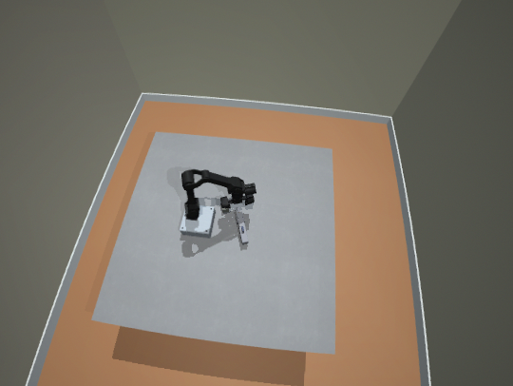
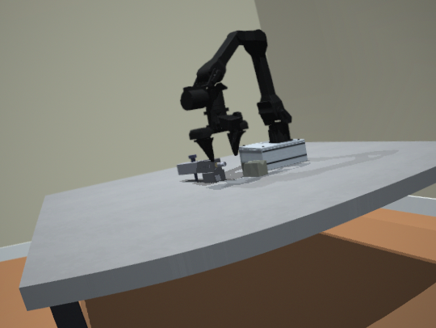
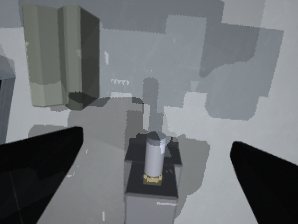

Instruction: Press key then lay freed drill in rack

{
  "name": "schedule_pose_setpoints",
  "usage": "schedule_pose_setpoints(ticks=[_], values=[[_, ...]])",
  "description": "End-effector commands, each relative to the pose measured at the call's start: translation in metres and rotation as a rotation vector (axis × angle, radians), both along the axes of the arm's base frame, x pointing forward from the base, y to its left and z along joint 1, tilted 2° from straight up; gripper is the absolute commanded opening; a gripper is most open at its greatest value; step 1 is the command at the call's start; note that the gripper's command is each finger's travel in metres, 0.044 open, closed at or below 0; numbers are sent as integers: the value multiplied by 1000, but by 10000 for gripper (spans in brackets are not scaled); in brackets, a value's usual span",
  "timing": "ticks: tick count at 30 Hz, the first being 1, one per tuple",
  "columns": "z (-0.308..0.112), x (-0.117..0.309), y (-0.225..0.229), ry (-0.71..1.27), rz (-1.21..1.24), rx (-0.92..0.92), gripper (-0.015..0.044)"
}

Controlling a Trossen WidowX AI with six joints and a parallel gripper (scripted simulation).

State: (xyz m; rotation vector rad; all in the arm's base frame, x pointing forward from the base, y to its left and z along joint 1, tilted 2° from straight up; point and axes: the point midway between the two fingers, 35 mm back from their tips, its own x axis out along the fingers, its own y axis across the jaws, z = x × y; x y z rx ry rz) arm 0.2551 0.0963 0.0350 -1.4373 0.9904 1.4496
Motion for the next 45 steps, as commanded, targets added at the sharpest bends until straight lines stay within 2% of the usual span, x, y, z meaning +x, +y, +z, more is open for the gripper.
schedule_pose_setpoints(ticks=[1, 43, 45], values=[[1, 0, 1, -5, 11, 2, 440], [-51, 5, -11, -5, 11, 0, 440], [-48, 7, -10, -13, 6, 3, 387]])
